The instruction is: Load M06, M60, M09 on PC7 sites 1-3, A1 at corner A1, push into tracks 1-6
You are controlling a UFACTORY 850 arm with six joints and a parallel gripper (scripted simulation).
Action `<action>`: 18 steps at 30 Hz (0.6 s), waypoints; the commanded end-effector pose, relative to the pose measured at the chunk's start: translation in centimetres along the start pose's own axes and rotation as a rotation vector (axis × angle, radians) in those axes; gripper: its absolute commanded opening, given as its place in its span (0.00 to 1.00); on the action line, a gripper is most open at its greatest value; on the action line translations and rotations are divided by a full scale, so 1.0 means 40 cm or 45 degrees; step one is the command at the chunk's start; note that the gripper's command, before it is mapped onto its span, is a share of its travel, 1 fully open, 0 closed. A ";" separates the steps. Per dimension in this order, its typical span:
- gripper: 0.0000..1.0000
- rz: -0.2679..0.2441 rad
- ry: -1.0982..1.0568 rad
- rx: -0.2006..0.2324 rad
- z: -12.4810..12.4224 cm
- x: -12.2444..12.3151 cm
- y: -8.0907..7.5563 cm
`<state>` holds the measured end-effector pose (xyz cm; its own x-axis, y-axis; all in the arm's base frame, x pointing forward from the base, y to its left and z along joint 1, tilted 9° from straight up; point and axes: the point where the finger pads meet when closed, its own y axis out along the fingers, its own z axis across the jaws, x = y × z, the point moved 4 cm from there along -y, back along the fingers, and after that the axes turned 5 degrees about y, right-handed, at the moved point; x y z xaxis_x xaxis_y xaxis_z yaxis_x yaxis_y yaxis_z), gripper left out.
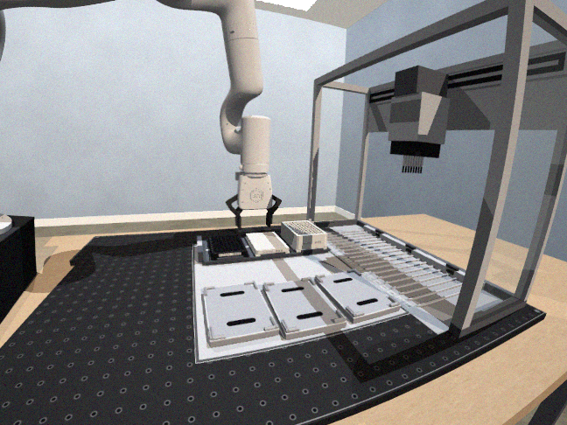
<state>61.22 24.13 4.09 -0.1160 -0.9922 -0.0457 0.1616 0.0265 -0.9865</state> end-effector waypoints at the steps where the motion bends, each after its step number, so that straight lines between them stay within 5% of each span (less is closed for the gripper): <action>1: 1.00 0.001 0.000 0.001 0.001 -0.001 -0.008; 18: 1.00 0.001 0.000 0.001 0.001 -0.001 -0.071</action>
<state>60.81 24.07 6.63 -0.1160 -0.9922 -0.0458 0.1618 0.0266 -0.9865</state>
